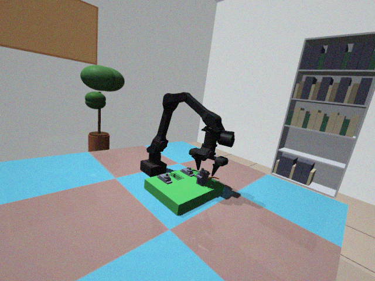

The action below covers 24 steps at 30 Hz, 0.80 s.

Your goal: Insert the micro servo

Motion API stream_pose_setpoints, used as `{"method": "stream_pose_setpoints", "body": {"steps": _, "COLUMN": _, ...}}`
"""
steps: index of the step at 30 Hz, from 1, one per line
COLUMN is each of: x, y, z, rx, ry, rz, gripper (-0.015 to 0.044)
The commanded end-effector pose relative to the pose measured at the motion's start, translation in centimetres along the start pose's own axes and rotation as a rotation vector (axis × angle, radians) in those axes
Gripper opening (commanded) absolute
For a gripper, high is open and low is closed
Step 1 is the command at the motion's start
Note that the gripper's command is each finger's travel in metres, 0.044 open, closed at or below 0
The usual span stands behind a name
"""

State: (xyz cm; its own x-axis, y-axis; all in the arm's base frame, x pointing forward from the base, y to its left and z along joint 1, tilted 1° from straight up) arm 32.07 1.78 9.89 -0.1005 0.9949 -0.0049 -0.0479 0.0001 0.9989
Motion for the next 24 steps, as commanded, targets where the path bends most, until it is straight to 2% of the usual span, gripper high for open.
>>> {"method": "stream_pose_setpoints", "body": {"steps": 1, "x": 0.0, "y": -0.2, "z": 0.0, "rx": 0.001, "ry": -0.004, "rz": 0.003, "gripper": 0.0309}}
{"method": "stream_pose_setpoints", "body": {"steps": 8, "x": 0.0, "y": -0.2, "z": 0.0, "rx": 0.001, "ry": -0.004, "rz": 0.003, "gripper": 0.0125}}
{"method": "stream_pose_setpoints", "body": {"steps": 14, "x": 0.0, "y": -0.2, "z": 0.0, "rx": 0.001, "ry": -0.004, "rz": 0.003, "gripper": 0.0085}}
{"method": "stream_pose_setpoints", "body": {"steps": 17, "x": 0.0, "y": 0.3, "z": 0.0, "rx": 0.001, "ry": -0.004, "rz": 0.003, "gripper": 0.0006}}
{"method": "stream_pose_setpoints", "body": {"steps": 24, "x": 0.1, "y": 2.8, "z": -0.6, "rx": 0.002, "ry": -0.004, "rz": 0.003, "gripper": 0.0}}
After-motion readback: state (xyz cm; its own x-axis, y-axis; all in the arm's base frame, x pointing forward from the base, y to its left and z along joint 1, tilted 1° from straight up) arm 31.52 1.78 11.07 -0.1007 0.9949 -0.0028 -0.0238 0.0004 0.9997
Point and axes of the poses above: the point midway between the two fingers, 35 mm back from their tips, its own y axis back along the fingers, its own z axis across the jaws, x = y × z, the point moved 1 cm from there along y, back along the fingers, and after that the axes turned 10 degrees about y, right-handed, at the moved point
